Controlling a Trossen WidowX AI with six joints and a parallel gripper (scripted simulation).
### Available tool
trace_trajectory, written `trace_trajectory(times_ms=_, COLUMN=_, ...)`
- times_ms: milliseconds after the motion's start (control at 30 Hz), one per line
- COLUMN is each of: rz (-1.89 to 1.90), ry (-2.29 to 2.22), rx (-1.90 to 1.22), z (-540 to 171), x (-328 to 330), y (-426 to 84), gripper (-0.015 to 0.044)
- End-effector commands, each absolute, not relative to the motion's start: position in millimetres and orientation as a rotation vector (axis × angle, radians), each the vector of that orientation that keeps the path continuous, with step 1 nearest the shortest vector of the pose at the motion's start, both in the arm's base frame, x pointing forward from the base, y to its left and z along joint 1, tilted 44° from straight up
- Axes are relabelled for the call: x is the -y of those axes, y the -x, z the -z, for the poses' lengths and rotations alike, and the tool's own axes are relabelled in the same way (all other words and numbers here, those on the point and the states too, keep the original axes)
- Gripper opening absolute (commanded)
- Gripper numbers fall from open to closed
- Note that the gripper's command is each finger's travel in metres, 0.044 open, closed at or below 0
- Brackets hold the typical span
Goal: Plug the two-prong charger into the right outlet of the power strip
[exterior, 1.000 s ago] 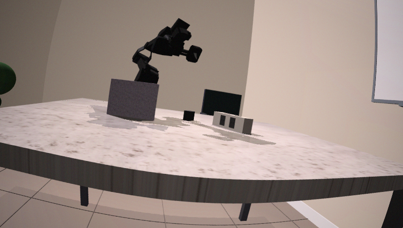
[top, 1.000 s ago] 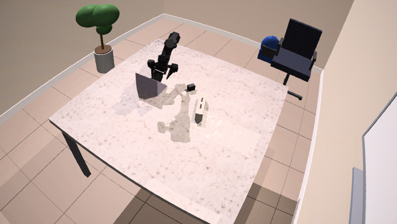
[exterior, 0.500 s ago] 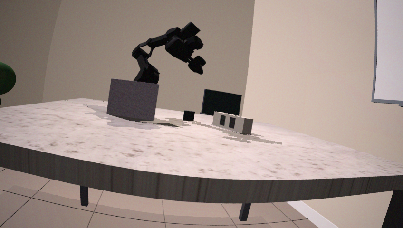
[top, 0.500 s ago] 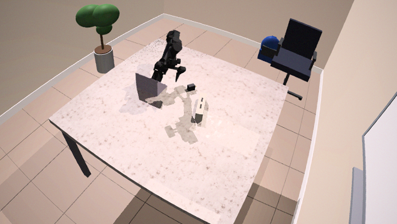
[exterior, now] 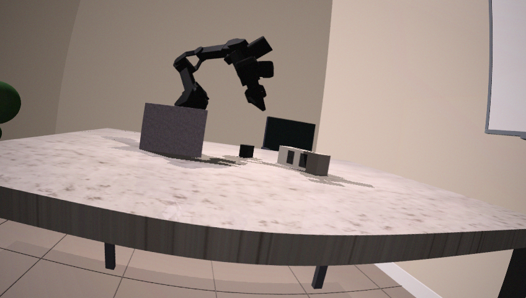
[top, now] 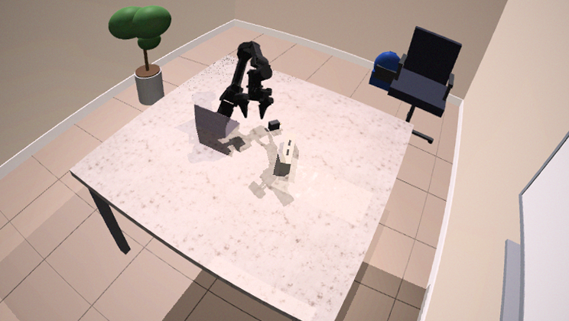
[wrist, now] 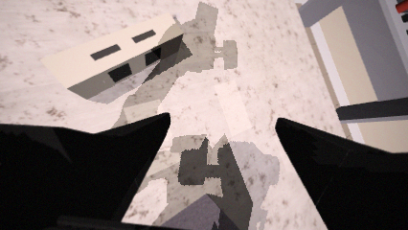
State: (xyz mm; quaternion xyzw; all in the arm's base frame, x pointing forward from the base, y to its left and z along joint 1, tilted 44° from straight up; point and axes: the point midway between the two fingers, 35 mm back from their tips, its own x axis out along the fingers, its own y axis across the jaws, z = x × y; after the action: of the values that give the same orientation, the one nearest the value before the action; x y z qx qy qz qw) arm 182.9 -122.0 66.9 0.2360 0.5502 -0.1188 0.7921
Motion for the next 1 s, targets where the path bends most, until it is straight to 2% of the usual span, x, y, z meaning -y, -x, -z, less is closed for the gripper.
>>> trace_trajectory(times_ms=0, rz=0.157, ry=-0.458, rx=-1.197, z=-70.5, x=111.2, y=-190.7, gripper=0.044)
trace_trajectory(times_ms=967, rz=-0.644, ry=-0.048, rx=-1.201, z=-93.2, x=8.6, y=-223.2, gripper=0.044)
